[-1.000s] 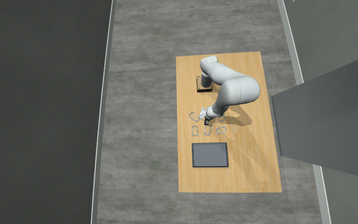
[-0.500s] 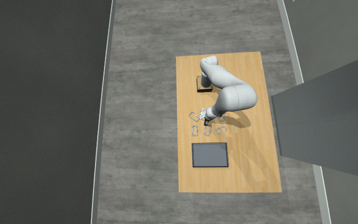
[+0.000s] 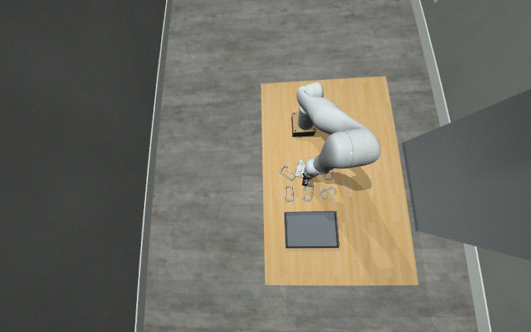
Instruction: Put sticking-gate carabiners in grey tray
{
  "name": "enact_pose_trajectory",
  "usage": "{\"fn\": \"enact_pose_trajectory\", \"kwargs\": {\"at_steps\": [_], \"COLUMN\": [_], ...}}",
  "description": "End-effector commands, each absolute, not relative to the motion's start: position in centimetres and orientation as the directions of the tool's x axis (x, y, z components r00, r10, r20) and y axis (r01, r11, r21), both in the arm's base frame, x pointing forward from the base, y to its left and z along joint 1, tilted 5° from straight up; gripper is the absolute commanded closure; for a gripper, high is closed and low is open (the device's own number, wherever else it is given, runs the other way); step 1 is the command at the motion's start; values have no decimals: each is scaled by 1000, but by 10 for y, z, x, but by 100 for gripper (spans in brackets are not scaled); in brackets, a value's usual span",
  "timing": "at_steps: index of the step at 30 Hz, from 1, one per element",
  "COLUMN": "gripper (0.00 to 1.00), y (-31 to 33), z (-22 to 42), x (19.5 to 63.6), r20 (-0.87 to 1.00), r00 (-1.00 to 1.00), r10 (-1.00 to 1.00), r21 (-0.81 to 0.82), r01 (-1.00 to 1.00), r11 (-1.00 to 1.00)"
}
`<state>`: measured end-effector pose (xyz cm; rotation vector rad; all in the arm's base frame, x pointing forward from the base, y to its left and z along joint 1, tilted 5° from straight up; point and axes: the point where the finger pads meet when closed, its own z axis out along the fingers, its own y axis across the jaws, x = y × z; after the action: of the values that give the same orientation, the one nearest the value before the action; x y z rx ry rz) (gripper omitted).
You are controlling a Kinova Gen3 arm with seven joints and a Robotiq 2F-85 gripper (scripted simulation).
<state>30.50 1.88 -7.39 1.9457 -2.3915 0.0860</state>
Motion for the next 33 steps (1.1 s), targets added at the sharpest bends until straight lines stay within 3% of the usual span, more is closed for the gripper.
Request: {"fn": "enact_pose_trajectory", "kwargs": {"at_steps": [1,9,10,33], "gripper": [0,0,25,25], "y": [19,19,19,19], "z": [-74,-74,-74,-74], "x": [305,305,305,305], "r20": [80,80,80,80], "r00": [-202,-202,-203,-203], "r10": [-976,-976,-976,-976], "r21": [-7,-7,-7,-7], "r01": [-979,-979,-979,-979], "r11": [203,203,203,203]}}
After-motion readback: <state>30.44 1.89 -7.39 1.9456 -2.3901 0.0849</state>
